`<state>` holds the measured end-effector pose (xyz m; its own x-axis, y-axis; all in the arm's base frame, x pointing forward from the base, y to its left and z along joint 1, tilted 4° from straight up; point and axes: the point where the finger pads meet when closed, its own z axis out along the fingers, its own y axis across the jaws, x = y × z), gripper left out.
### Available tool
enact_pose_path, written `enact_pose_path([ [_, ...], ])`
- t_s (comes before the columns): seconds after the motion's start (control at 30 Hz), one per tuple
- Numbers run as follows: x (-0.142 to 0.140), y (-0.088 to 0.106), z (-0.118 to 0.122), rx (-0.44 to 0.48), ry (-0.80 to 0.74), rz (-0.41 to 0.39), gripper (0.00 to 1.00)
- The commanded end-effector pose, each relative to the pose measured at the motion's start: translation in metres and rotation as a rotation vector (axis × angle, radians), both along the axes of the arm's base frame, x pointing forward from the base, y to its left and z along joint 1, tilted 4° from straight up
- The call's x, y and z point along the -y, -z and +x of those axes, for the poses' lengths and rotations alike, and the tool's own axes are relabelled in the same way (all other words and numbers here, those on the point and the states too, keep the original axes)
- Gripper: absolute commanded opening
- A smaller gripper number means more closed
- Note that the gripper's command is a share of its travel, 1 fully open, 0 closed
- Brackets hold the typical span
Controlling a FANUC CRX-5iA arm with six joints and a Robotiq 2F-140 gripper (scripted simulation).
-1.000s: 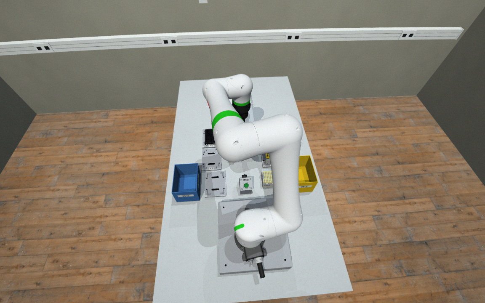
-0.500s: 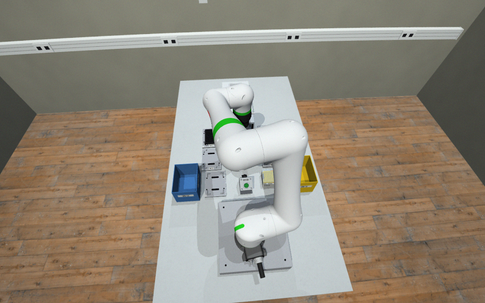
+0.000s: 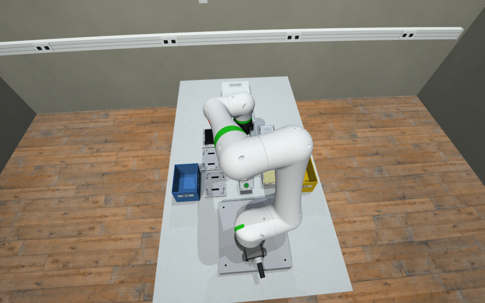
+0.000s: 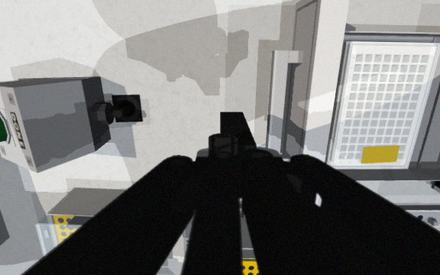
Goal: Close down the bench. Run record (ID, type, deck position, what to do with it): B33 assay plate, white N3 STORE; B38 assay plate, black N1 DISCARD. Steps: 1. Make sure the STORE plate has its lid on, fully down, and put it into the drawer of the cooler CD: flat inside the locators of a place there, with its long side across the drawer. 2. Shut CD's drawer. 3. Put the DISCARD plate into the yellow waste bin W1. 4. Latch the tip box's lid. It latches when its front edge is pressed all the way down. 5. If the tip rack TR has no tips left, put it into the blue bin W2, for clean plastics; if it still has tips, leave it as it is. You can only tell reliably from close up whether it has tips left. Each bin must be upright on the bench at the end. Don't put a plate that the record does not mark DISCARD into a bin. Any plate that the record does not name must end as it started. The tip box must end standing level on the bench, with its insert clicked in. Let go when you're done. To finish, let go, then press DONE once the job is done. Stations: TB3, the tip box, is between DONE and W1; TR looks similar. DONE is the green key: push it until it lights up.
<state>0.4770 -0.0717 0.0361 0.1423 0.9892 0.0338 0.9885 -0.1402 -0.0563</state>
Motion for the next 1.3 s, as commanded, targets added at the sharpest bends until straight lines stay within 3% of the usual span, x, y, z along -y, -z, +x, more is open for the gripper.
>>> enact_pose_path([
  [0.0,0.0,-0.001,0.0,0.002,0.0,-0.001,0.1],
  [1.27,-0.002,0.04,-0.002,0.002,0.0,-0.001,0.1],
])
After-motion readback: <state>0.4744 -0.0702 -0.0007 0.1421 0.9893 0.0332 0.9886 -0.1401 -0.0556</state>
